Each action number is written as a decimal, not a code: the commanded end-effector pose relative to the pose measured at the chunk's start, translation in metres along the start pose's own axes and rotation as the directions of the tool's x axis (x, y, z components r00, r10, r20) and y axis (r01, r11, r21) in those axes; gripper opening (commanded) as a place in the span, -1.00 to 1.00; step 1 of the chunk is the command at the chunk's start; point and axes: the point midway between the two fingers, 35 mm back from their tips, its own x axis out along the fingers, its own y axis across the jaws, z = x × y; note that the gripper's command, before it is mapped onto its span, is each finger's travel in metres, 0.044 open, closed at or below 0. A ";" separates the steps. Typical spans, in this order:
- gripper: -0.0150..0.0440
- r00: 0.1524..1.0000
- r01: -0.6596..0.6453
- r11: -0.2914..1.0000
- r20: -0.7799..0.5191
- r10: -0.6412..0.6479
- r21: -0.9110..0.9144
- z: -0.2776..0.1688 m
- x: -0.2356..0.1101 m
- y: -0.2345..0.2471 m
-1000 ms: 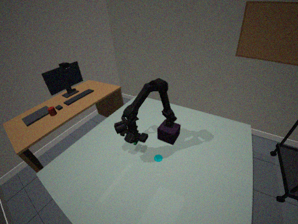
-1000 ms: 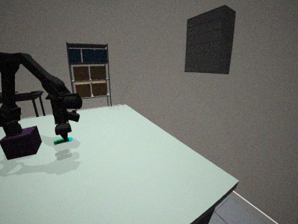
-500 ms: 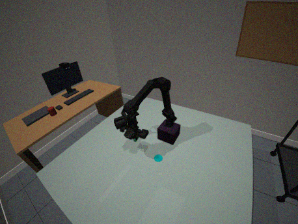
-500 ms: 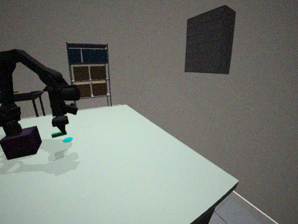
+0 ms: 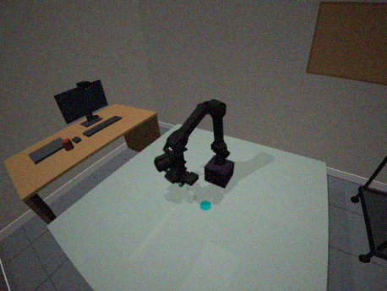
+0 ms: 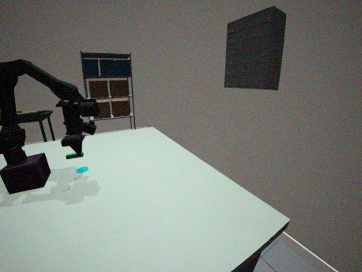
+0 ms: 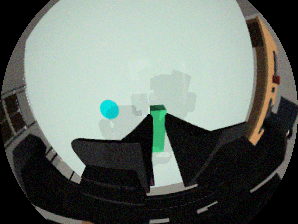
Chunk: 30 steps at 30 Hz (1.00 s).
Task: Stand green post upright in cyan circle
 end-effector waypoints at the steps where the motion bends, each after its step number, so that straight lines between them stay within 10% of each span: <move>1: -0.42 1.000 -0.007 0.997 -0.002 0.007 0.073 -0.003 -0.001 0.015; 30: -0.42 1.000 -0.012 0.858 -0.005 0.016 0.514 -0.025 -0.012 0.098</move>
